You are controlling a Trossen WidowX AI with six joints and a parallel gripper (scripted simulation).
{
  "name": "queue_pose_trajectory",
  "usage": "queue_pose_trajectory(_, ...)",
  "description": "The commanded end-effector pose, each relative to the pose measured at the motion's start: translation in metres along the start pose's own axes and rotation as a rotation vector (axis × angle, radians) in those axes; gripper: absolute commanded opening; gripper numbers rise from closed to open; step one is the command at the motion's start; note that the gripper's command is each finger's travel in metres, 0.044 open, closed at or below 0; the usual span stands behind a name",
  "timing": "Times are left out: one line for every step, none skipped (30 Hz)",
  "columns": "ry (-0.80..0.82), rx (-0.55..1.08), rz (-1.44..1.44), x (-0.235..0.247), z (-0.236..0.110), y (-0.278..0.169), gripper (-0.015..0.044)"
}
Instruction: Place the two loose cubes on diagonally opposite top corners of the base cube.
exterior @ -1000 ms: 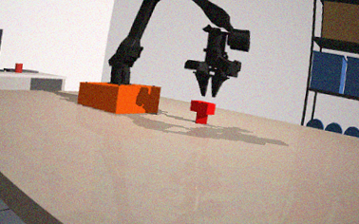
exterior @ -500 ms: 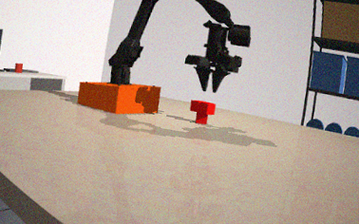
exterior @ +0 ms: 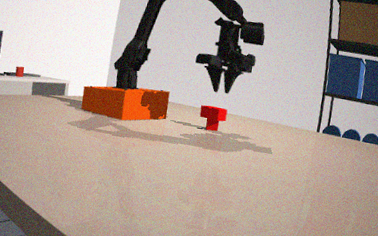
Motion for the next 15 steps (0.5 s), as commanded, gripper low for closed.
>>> queue_pose_trajectory(0.001,-0.003,0.001,0.0000,-0.0042,0.0001,0.0258)
queue_pose_trajectory(0.000,-0.001,0.000,0.0000,-0.0058,0.0000,0.0284)
queue_pose_trajectory(0.000,0.000,0.000,-0.0001,-0.0067,0.0000,0.0310)
queue_pose_trajectory(0.000,0.000,0.000,-0.0001,-0.0074,-0.0001,0.0336)
queue_pose_trajectory(0.000,0.000,0.000,-0.0001,-0.0080,-0.0001,0.0362)
queue_pose_trajectory(0.000,0.000,0.000,-0.0001,-0.0087,-0.0001,0.0389)
queue_pose_trajectory(0.000,0.000,0.000,-0.0001,-0.0094,-0.0001,0.0400)
queue_pose_trajectory(0.000,0.000,0.000,-0.0001,-0.0101,-0.0001,0.0400)
queue_pose_trajectory(0.000,0.000,0.000,-0.0001,-0.0108,-0.0001,0.0400)
queue_pose_trajectory(0.000,0.000,0.000,-0.0001,-0.0115,-0.0001,0.0400)
queue_pose_trajectory(0.000,0.000,0.000,-0.0001,-0.0123,-0.0001,0.0400)
queue_pose_trajectory(0.000,0.000,0.000,-0.0001,-0.0130,-0.0001,0.0400)
queue_pose_trajectory(0.000,0.000,0.000,-0.0001,-0.0136,-0.0001,0.0400)
queue_pose_trajectory(0.000,0.000,0.000,-0.0001,-0.0139,-0.0001,0.0400)
queue_pose_trajectory(0.000,0.000,0.000,-0.0001,-0.0139,-0.0001,0.0400)
Point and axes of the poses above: the point midway between the two fingers, 35 mm back from their tips, its own z axis out along the fingers, its own x axis across the jaws, y = z × x, the point moved 5 cm from there along -z, back along the fingers, and after that the axes turned 8 degrees about -z, right-handed, at the moved point
